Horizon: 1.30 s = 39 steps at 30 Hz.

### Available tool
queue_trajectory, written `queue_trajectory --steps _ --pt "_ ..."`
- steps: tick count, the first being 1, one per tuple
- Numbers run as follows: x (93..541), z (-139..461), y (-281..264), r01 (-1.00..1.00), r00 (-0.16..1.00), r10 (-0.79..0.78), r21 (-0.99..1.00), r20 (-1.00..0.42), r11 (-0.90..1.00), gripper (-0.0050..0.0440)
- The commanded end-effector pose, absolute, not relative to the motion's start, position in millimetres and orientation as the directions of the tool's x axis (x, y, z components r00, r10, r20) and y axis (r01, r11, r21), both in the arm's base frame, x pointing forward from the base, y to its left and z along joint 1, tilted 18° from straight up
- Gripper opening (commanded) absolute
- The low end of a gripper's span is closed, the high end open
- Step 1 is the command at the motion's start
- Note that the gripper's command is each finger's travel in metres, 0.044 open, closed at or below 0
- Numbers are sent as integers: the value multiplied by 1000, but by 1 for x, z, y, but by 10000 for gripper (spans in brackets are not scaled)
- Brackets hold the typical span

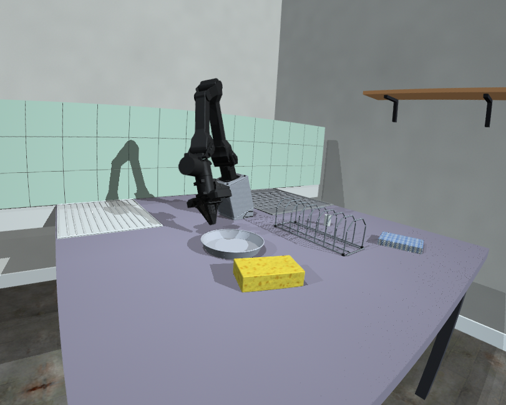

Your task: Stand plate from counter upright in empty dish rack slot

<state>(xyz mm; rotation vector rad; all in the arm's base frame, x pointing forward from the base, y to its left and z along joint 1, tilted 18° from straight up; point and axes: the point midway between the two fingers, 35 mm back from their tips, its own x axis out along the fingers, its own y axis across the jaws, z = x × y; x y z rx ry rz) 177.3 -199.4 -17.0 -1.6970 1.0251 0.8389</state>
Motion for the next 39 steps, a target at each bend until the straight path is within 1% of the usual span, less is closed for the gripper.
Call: queue_trajectory --steps 1,39 --pt "177 -19 -198 -907 413 -250 -370 -876 -200 69" --pt "180 -25 -200 -907 413 -250 -370 -876 -200 69"
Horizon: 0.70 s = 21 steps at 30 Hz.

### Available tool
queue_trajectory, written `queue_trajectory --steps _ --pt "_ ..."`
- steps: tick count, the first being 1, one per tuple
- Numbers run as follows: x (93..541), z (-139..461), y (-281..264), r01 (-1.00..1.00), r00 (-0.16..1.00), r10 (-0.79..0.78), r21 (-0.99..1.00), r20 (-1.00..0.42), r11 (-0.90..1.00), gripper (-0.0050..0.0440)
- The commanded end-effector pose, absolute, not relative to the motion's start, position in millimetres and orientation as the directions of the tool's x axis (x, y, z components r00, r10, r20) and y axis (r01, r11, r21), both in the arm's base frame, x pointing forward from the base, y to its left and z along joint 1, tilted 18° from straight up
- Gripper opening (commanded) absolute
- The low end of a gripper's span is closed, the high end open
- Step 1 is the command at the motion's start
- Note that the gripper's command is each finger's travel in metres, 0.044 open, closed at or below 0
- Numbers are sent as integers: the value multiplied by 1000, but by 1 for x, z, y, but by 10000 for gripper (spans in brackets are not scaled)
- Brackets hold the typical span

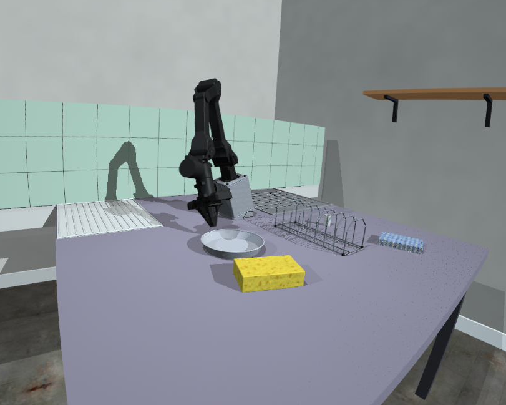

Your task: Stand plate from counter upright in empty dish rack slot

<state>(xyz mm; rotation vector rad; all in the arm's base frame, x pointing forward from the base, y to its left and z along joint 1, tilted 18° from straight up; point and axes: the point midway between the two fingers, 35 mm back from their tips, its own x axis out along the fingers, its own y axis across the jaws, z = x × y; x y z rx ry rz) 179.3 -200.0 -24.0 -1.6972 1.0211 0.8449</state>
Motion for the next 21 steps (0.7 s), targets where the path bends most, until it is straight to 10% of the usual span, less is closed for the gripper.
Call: queue_trajectory --steps 1,21 --pt "180 -25 -200 -907 413 -250 -370 -876 -200 69" --pt "181 -28 -201 -907 413 -250 -370 -876 -200 69"
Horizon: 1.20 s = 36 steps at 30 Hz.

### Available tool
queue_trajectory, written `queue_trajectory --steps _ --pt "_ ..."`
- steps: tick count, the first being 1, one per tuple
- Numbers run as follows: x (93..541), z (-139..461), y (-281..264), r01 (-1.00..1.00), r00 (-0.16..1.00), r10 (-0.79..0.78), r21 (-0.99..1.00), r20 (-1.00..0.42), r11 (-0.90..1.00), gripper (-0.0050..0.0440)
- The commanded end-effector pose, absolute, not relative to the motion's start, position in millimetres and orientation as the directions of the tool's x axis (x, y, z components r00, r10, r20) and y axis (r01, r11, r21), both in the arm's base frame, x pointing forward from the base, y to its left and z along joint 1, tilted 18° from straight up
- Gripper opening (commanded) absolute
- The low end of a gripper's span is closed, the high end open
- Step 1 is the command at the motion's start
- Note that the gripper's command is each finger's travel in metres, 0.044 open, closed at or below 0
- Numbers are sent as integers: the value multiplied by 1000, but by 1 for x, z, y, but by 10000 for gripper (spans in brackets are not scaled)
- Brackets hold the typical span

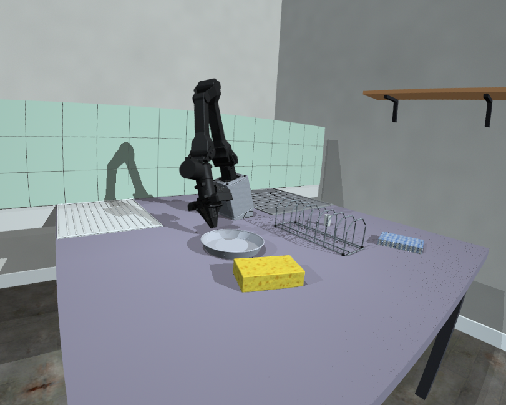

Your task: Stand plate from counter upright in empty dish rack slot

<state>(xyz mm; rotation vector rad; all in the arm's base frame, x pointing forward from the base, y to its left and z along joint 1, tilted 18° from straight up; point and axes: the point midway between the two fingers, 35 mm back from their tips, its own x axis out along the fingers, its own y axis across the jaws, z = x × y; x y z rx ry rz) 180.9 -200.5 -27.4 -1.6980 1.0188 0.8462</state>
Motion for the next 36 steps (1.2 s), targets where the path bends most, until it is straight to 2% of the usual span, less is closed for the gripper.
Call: queue_trajectory --steps 1,36 --pt "181 -28 -201 -907 413 -250 -370 -876 -200 69" --pt "184 -34 -202 -907 413 -250 -370 -876 -200 69"
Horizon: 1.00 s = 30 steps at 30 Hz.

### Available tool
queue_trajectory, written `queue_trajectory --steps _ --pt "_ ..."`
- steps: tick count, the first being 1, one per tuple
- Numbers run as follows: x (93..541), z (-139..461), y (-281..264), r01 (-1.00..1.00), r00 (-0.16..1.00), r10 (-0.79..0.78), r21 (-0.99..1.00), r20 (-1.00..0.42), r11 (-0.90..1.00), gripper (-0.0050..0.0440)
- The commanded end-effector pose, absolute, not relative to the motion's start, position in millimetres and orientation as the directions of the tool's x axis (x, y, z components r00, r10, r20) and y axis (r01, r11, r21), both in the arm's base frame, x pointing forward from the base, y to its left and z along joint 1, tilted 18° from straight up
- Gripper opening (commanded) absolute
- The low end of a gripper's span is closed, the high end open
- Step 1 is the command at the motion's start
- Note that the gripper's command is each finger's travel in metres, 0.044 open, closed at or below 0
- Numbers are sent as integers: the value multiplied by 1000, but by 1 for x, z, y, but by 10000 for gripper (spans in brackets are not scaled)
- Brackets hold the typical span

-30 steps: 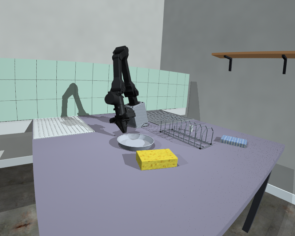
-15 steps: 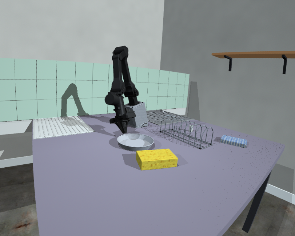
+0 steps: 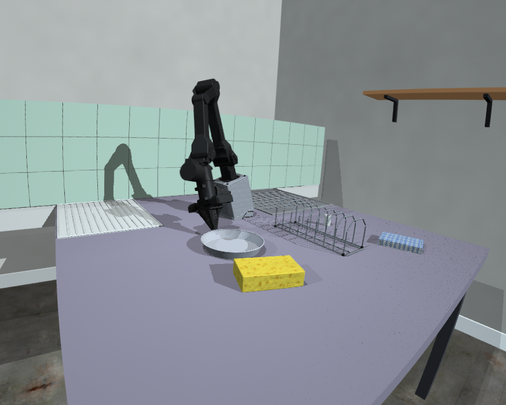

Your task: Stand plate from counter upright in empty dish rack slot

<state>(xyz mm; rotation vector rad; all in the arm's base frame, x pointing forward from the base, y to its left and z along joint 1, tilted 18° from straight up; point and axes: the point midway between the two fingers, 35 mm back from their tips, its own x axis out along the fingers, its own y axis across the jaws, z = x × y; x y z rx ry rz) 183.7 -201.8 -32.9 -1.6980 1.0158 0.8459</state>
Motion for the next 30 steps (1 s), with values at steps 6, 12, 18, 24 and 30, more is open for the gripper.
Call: queue_trajectory --steps 6,12,18,24,30 --pt "184 -35 -203 -907 413 -250 -370 -876 -200 69" --pt "185 -35 -203 -907 413 -250 -370 -876 -200 69" --pt "185 -37 -203 -907 413 -250 -370 -876 -200 69" --pt "186 -38 -203 -907 413 -250 -370 -876 -200 69" --pt "186 -38 -203 -907 413 -250 -370 -876 -200 69"
